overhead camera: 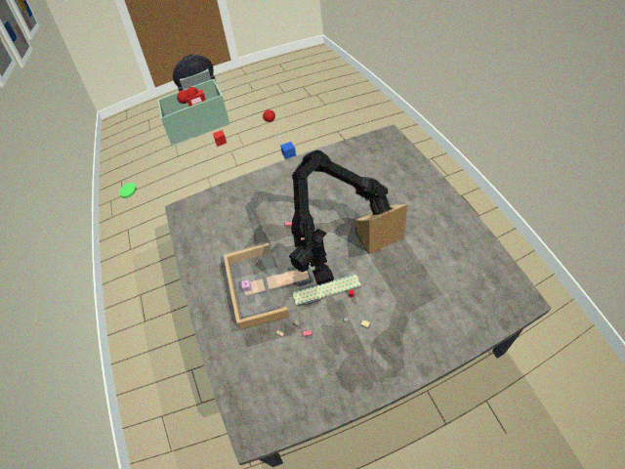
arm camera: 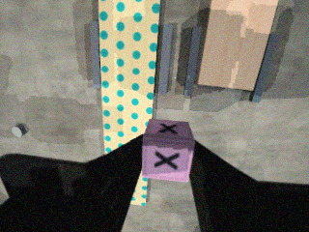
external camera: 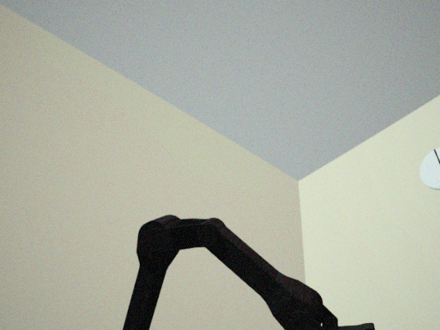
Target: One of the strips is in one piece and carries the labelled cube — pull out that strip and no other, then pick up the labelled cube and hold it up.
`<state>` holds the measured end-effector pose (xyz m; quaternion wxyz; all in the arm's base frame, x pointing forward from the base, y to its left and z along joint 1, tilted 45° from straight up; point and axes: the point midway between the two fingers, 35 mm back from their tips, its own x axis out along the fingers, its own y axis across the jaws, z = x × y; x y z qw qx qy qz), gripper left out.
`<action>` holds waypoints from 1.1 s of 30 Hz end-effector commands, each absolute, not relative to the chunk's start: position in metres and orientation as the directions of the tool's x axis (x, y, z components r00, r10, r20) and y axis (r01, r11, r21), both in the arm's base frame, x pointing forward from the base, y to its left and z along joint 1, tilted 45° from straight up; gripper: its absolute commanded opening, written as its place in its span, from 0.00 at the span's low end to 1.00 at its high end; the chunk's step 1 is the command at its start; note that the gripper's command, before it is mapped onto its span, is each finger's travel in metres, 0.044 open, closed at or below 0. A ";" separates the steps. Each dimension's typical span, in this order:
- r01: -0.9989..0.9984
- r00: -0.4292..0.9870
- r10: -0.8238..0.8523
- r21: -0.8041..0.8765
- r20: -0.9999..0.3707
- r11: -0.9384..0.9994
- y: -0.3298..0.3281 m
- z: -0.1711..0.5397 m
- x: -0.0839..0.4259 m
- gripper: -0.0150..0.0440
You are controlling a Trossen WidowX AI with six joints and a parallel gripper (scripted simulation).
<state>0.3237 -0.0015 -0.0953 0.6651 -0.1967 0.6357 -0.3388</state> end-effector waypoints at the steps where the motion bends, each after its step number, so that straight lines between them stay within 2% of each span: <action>1: 0.202 -0.034 -0.698 -0.689 -0.716 0.696 -0.001 -0.093 0.307 0.25; 15: 0.202 -0.035 -0.697 -0.688 -0.717 0.697 0.022 -0.065 0.296 0.25; 33: 0.202 -0.035 -0.697 -0.688 -0.717 0.697 0.022 -0.065 0.296 0.25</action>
